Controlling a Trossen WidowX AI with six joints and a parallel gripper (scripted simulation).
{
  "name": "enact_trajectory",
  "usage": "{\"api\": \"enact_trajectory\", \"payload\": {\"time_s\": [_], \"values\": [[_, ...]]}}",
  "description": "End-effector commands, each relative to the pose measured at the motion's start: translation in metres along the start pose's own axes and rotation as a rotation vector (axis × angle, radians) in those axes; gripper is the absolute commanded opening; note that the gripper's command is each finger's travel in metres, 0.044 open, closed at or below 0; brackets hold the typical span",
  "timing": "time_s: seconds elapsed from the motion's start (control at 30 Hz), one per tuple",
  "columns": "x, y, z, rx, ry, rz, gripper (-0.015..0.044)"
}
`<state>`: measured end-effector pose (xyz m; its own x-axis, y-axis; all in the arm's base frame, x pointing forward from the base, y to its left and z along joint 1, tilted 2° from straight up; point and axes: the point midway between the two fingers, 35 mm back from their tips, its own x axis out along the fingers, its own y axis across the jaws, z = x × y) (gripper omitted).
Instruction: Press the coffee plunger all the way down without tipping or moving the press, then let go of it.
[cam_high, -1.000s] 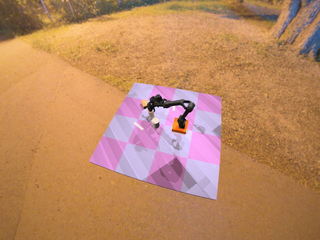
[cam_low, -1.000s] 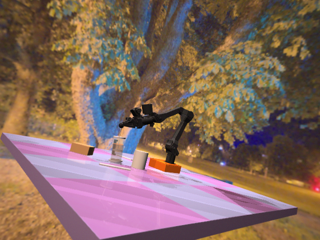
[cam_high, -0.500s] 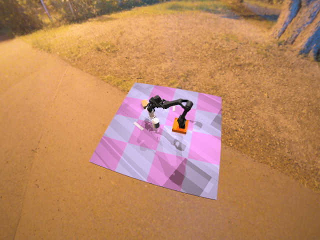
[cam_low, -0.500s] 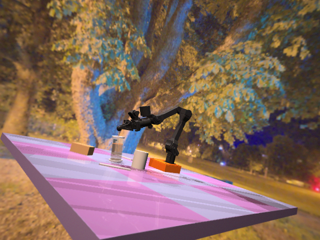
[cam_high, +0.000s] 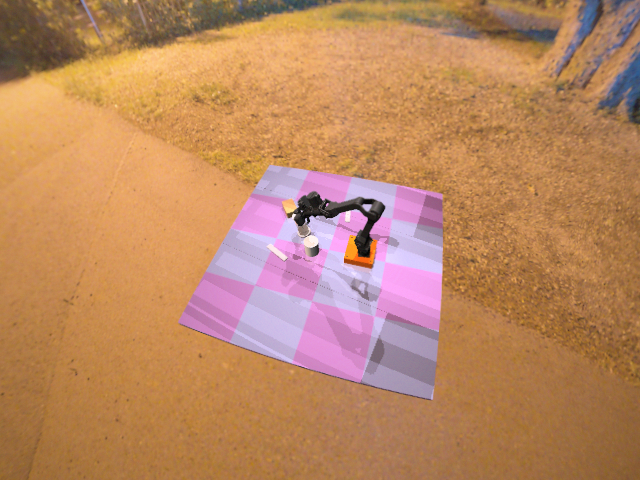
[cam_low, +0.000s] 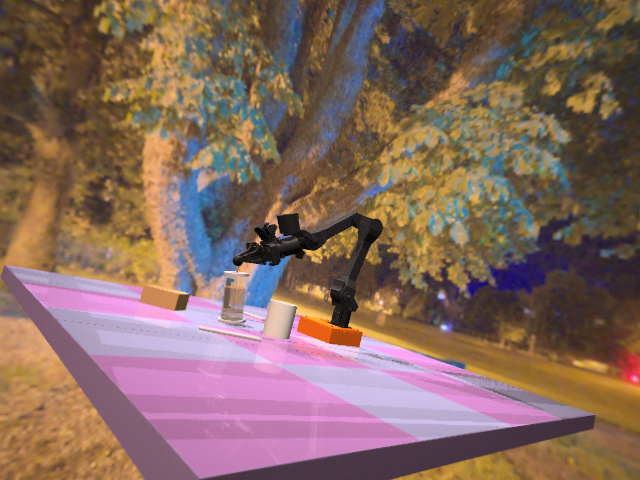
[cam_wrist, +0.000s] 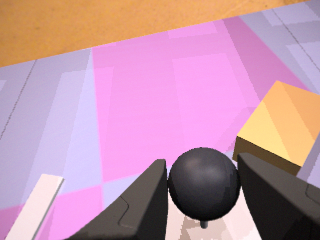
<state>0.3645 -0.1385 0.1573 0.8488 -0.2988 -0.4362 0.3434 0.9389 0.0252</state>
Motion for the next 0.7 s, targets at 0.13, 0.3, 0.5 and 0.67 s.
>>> {"api": "enact_trajectory", "payload": {"time_s": [0.13,0.3,0.5,0.67], "values": [[0.004,0.0,-0.008,0.007,0.034,0.0,0.0121],[0.0039,-0.0001,-0.0068,0.007,0.034,0.0,0.0121],[0.0046,-0.0001,-0.0064,0.007,0.034,0.0,0.0121],[0.0051,-0.0002,-0.0064,0.007,0.034,0.001,0.0121]]}}
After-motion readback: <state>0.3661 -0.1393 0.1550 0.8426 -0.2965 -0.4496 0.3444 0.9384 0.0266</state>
